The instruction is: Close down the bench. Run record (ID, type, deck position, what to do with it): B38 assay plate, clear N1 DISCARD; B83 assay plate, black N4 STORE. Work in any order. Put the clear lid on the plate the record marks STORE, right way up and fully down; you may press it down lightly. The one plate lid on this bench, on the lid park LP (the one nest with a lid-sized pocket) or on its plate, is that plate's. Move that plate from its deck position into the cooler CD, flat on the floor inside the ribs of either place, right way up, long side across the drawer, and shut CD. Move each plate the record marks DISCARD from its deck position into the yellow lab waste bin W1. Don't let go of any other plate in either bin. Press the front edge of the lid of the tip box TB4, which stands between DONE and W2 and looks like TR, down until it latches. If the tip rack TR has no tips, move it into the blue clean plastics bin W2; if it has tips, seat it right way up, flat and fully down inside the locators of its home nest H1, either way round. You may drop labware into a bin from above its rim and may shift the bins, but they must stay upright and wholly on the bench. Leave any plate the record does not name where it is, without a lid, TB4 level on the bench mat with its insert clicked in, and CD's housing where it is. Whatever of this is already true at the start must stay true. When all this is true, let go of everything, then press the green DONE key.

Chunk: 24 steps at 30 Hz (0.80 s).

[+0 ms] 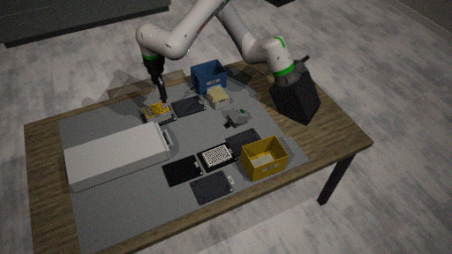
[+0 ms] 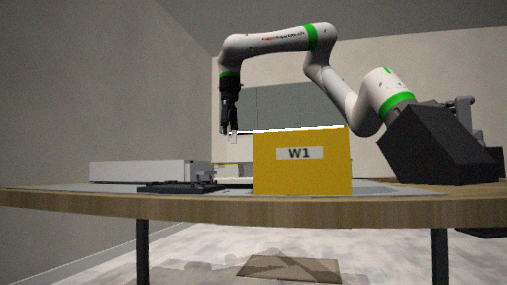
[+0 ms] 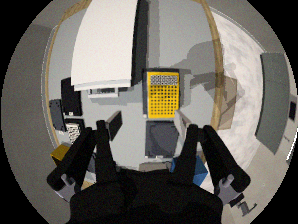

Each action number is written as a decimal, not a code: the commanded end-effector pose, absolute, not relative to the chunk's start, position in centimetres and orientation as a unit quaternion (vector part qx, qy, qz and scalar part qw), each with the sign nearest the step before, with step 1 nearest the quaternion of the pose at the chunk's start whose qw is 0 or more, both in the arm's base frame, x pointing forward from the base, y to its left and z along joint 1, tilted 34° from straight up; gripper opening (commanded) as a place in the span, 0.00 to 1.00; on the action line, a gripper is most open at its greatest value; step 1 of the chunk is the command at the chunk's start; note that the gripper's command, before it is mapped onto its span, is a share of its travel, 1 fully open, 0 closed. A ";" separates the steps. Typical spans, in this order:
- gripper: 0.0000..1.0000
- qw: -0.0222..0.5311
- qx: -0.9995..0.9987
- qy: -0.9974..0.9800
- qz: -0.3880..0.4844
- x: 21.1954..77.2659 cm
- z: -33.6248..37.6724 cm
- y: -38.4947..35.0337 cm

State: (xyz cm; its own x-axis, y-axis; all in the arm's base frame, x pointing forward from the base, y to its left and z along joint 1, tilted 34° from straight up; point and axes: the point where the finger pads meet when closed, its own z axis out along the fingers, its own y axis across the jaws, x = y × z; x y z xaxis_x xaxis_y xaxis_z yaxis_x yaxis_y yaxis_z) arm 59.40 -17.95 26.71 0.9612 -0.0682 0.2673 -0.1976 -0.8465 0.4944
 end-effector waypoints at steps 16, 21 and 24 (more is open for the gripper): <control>0.66 0.268 0.953 -0.070 0.120 61.2 29.6 -21.5; 0.66 0.268 0.953 -0.070 0.120 61.2 29.6 -21.5; 0.66 0.268 0.953 -0.070 0.120 61.3 29.4 -21.7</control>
State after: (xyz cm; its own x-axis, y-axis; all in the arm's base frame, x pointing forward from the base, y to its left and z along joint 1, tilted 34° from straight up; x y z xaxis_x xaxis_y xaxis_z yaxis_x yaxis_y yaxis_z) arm 61.23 -21.58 29.53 0.9614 -0.0687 0.2663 -0.1974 -0.8467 0.4940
